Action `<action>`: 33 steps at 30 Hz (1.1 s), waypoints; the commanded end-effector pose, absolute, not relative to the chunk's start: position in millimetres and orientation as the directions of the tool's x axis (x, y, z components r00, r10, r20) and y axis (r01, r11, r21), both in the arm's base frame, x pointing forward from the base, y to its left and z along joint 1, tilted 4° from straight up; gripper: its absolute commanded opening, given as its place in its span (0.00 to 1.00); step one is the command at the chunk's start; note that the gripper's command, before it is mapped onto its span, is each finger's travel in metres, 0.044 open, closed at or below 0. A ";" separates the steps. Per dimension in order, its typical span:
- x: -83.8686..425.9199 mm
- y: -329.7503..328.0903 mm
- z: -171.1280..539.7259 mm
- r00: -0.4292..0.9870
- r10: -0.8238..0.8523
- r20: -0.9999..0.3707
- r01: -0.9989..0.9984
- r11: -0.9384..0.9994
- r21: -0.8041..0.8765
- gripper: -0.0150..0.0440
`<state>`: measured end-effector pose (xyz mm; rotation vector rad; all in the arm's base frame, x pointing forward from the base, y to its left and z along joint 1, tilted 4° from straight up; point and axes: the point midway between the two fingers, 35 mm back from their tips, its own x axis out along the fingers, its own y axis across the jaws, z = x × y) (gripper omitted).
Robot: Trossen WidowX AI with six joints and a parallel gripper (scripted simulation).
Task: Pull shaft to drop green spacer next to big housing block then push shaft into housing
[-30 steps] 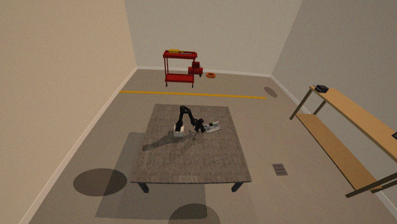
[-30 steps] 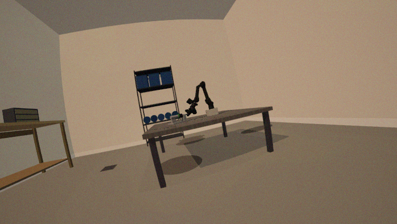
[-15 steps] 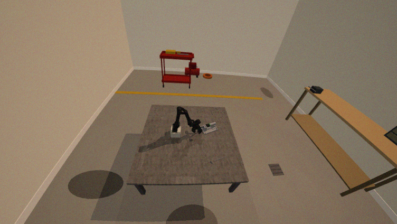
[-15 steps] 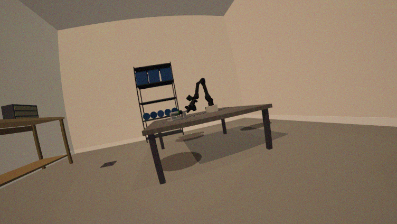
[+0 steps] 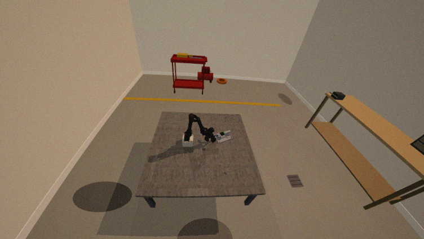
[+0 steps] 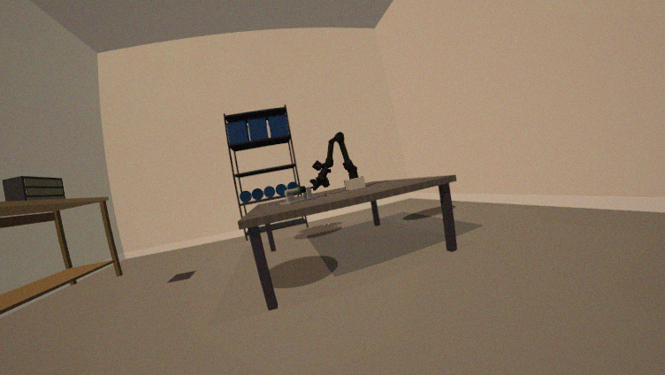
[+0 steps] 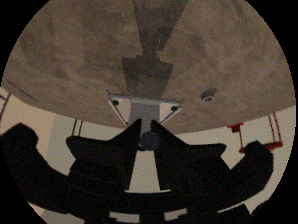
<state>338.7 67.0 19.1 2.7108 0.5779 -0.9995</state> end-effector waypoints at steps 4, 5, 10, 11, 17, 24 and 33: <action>337.2 67.0 18.8 0.694 0.295 -0.657 0.429 -0.902 0.048 0.25; 337.1 67.0 18.8 0.694 0.295 -0.657 0.429 -0.902 0.048 0.25; 336.6 66.7 18.8 0.694 0.295 -0.657 0.429 -0.902 0.048 0.25; 336.5 66.7 18.8 0.694 0.295 -0.657 0.429 -0.902 0.048 0.25; 335.9 66.4 18.7 0.694 0.295 -0.657 0.429 -0.902 0.048 0.25; 335.2 66.0 18.6 0.694 0.295 -0.657 0.429 -0.902 0.048 0.25; 334.2 65.6 18.5 0.694 0.295 -0.657 0.429 -0.902 0.048 0.25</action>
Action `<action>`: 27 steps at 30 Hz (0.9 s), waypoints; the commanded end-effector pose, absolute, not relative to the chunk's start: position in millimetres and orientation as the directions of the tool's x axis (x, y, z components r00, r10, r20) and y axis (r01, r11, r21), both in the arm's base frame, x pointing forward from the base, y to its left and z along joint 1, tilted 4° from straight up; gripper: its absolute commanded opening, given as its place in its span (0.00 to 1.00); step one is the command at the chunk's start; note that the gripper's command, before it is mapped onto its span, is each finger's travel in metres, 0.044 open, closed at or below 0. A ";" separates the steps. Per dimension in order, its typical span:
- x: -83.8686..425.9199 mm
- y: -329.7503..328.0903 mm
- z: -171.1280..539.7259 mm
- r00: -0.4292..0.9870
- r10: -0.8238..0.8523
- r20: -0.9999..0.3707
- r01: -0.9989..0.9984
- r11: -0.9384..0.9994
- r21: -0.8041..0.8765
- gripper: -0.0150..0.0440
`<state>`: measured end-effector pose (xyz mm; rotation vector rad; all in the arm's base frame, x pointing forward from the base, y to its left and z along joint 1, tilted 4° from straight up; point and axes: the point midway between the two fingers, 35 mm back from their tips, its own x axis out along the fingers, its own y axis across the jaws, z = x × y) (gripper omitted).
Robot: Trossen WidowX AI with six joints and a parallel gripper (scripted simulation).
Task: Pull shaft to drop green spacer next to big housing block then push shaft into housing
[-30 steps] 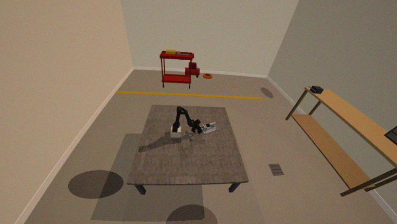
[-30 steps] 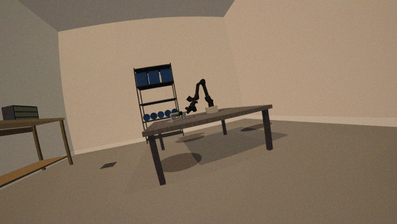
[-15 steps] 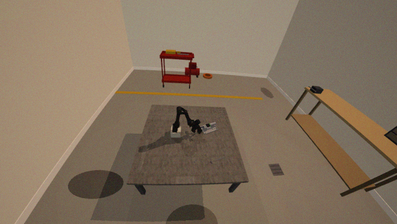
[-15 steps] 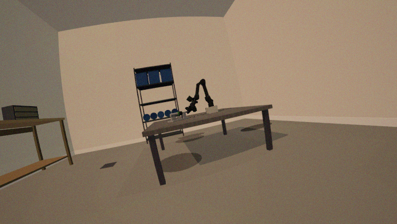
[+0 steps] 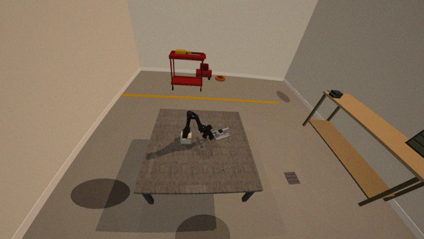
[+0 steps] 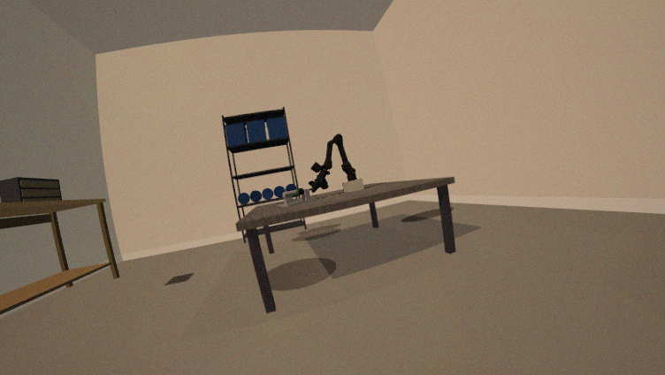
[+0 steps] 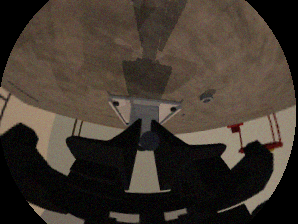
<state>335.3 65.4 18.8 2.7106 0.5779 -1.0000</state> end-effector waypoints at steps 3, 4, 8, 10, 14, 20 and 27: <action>333.9 65.4 18.5 0.694 0.295 -0.657 0.429 -0.902 0.048 0.25; 333.8 65.4 18.5 0.694 0.295 -0.657 0.429 -0.902 0.048 0.25; 333.4 65.2 18.5 0.694 0.295 -0.657 0.429 -0.902 0.048 0.25; 333.2 65.1 18.4 0.694 0.295 -0.657 0.429 -0.902 0.048 0.25; 332.8 64.9 18.4 0.693 0.295 -0.657 0.429 -0.902 0.048 0.25; 332.1 64.6 18.3 0.693 0.295 -0.657 0.429 -0.902 0.048 0.25; 331.4 64.2 18.3 0.693 0.295 -0.657 0.429 -0.902 0.048 0.25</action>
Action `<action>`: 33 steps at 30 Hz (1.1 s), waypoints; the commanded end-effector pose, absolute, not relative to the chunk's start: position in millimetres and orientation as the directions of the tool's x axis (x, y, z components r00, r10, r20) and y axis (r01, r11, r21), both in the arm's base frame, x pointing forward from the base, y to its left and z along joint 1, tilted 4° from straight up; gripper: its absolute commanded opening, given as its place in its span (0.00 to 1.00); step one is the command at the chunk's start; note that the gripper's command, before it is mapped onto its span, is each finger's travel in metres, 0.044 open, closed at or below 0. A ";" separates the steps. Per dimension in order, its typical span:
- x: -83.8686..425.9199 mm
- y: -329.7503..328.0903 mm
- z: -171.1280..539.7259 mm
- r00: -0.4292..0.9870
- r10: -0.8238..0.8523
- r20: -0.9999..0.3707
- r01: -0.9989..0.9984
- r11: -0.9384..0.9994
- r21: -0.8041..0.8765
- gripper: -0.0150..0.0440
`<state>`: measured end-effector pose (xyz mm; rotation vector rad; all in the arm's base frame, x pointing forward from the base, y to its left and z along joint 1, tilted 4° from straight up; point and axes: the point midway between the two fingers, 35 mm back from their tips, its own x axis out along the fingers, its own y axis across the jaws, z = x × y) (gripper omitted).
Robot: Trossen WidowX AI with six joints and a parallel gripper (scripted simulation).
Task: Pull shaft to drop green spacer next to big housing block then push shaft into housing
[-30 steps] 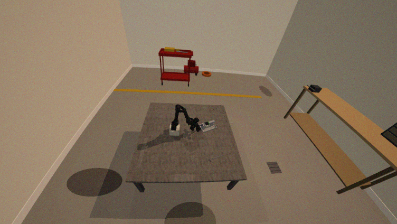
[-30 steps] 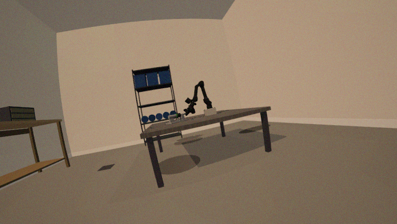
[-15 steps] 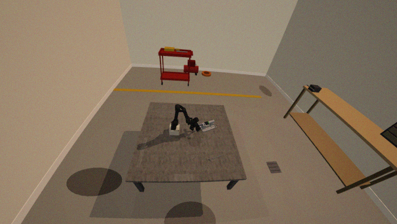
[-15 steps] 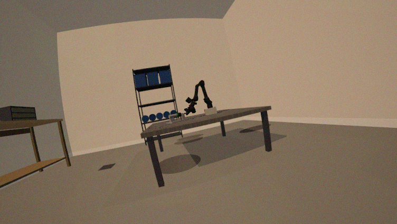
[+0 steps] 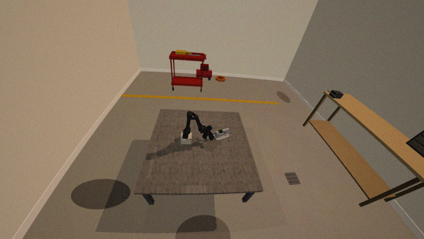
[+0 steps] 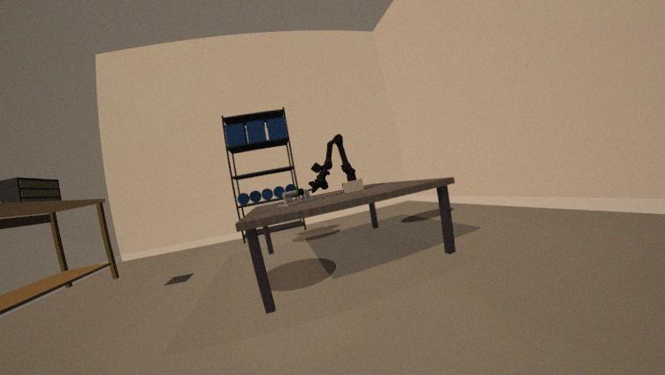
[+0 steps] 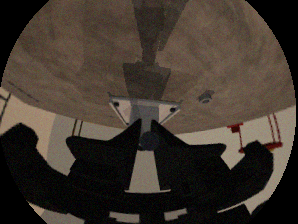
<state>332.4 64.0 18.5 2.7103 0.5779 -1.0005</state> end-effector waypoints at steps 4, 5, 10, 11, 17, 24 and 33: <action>331.0 64.0 18.2 0.693 0.295 -0.658 0.429 -0.902 0.048 0.25; 330.9 64.0 18.2 0.693 0.295 -0.658 0.429 -0.902 0.048 0.25; 330.4 63.7 18.2 0.693 0.295 -0.658 0.429 -0.902 0.048 0.25; 330.3 63.7 18.2 0.693 0.295 -0.658 0.429 -0.902 0.048 0.25; 329.6 63.4 18.1 0.693 0.295 -0.658 0.429 -0.902 0.048 0.25; 328.9 63.0 18.0 0.693 0.295 -0.658 0.429 -0.902 0.048 0.25; 328.0 62.6 17.9 0.693 0.295 -0.658 0.429 -0.902 0.048 0.25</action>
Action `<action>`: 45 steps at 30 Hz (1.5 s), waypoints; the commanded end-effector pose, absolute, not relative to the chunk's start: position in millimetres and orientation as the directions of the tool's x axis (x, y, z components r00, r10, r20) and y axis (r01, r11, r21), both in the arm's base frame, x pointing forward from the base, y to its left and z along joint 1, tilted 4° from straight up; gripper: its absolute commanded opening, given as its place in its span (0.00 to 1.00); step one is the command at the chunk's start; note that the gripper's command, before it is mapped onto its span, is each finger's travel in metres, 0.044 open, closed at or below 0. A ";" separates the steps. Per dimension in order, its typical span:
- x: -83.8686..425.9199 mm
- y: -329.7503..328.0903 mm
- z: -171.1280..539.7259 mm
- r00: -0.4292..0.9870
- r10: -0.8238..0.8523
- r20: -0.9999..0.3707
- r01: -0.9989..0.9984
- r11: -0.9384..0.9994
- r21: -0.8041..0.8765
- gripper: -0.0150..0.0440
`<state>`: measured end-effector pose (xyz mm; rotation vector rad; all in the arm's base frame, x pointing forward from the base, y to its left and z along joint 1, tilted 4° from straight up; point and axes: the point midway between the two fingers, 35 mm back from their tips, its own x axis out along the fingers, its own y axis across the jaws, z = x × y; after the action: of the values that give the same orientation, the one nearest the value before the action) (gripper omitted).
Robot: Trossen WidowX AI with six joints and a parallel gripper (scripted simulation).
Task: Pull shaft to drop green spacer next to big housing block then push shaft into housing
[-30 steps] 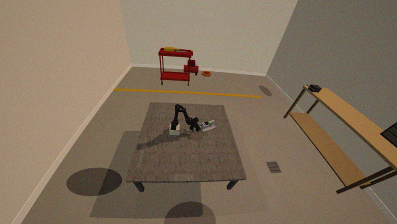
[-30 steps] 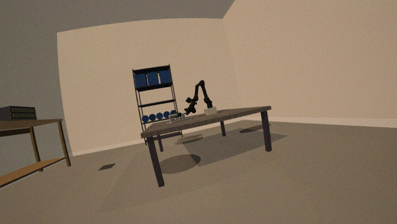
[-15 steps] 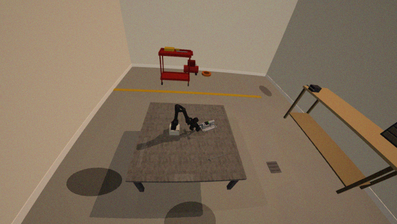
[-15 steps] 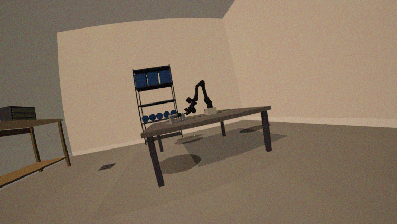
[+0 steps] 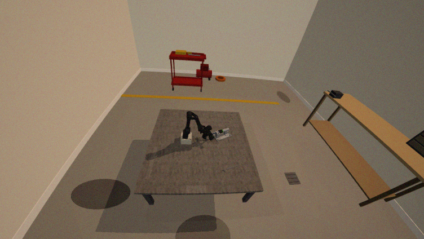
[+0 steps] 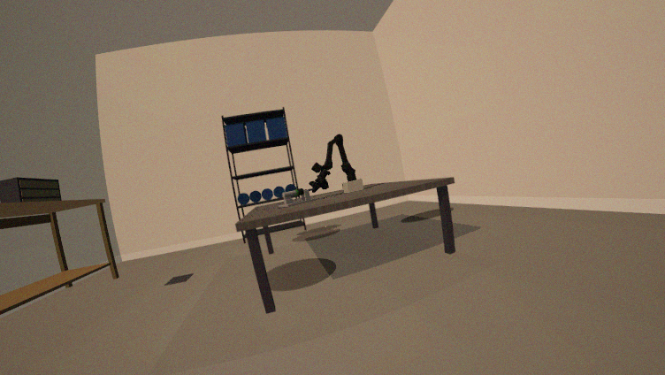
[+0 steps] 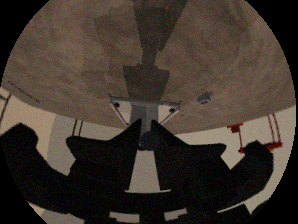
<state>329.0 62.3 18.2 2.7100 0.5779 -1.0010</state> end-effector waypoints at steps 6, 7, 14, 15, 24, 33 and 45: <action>327.3 62.2 17.9 0.693 0.295 -0.658 0.429 -0.902 0.048 0.25; 327.2 62.2 17.9 0.693 0.295 -0.658 0.429 -0.902 0.048 0.25; 326.5 61.8 17.8 0.693 0.295 -0.658 0.429 -0.902 0.048 0.25; 326.4 61.8 17.8 0.693 0.295 -0.658 0.429 -0.902 0.048 0.25; 325.4 61.3 17.7 0.693 0.295 -0.658 0.429 -0.902 0.048 0.25; 324.5 60.9 17.6 0.693 0.295 -0.658 0.429 -0.902 0.048 0.25; 323.3 60.3 17.5 0.693 0.295 -0.658 0.429 -0.902 0.048 0.25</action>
<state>324.2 60.0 17.7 2.7096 0.5779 -1.0018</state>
